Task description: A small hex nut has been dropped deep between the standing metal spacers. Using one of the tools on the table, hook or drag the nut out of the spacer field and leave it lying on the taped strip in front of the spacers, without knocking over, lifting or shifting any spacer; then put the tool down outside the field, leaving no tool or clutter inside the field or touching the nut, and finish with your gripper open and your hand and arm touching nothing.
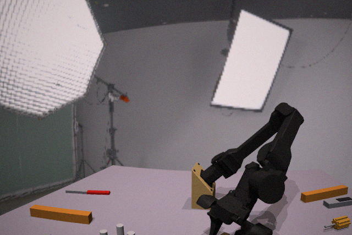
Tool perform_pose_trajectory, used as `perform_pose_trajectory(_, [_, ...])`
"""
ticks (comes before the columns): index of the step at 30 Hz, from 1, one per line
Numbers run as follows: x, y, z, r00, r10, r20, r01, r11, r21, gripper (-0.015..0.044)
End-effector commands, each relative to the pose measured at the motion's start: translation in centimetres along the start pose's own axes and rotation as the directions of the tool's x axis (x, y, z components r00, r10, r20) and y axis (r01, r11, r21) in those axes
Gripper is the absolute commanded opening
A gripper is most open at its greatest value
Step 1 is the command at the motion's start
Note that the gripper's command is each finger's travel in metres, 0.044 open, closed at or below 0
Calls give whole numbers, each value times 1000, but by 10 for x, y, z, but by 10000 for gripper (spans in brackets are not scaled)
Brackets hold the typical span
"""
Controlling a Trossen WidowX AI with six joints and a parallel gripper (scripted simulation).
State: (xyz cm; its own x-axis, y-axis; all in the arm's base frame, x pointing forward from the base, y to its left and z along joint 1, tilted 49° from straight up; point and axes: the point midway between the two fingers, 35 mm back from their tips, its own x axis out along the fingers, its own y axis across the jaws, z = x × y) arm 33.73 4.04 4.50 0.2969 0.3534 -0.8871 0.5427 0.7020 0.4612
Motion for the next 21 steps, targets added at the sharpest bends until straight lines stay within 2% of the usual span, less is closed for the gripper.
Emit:
perform_pose_trajectory(1, [-2, 4, 7, 1000, 10, 14, -10, 1000, -8, 0])
perform_pose_trajectory(21, [3, 4, 19, 1000, 11, 15, -10, 1000, -9, 0])
